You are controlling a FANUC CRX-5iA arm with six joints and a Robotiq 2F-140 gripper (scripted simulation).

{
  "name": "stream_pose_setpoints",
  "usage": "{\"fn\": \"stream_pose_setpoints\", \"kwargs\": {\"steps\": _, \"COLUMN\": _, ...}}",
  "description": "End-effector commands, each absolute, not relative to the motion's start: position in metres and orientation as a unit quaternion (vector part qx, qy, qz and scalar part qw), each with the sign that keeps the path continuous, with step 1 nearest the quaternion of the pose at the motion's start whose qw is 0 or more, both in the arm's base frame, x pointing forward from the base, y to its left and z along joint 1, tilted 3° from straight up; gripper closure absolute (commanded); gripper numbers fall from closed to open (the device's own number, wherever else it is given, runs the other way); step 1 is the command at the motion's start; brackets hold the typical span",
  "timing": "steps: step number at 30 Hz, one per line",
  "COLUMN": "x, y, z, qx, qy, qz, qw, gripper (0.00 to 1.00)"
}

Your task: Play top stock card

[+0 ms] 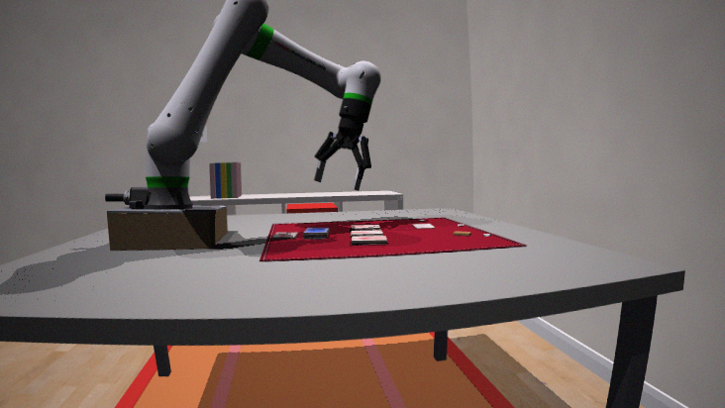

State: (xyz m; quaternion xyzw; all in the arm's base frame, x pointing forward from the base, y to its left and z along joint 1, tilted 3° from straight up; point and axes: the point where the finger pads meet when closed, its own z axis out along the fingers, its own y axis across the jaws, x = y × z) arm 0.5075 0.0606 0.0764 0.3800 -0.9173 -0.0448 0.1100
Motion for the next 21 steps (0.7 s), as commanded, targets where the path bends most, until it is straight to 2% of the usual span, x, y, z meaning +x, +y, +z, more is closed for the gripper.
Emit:
{"fn": "stream_pose_setpoints", "kwargs": {"steps": 1, "x": 0.493, "y": 0.032, "z": 0.069, "qx": 0.436, "qy": -0.895, "qz": -0.045, "qw": 0.076, "gripper": 0.0}}
{"fn": "stream_pose_setpoints", "kwargs": {"steps": 13, "x": 0.433, "y": -0.05, "z": 0.036, "qx": 0.607, "qy": -0.795, "qz": -0.005, "qw": -0.021, "gripper": 0.0}}
{"fn": "stream_pose_setpoints", "kwargs": {"steps": 21, "x": 0.426, "y": -0.057, "z": 0.032, "qx": 0.621, "qy": -0.783, "qz": 0.001, "qw": -0.028, "gripper": 0.0}}
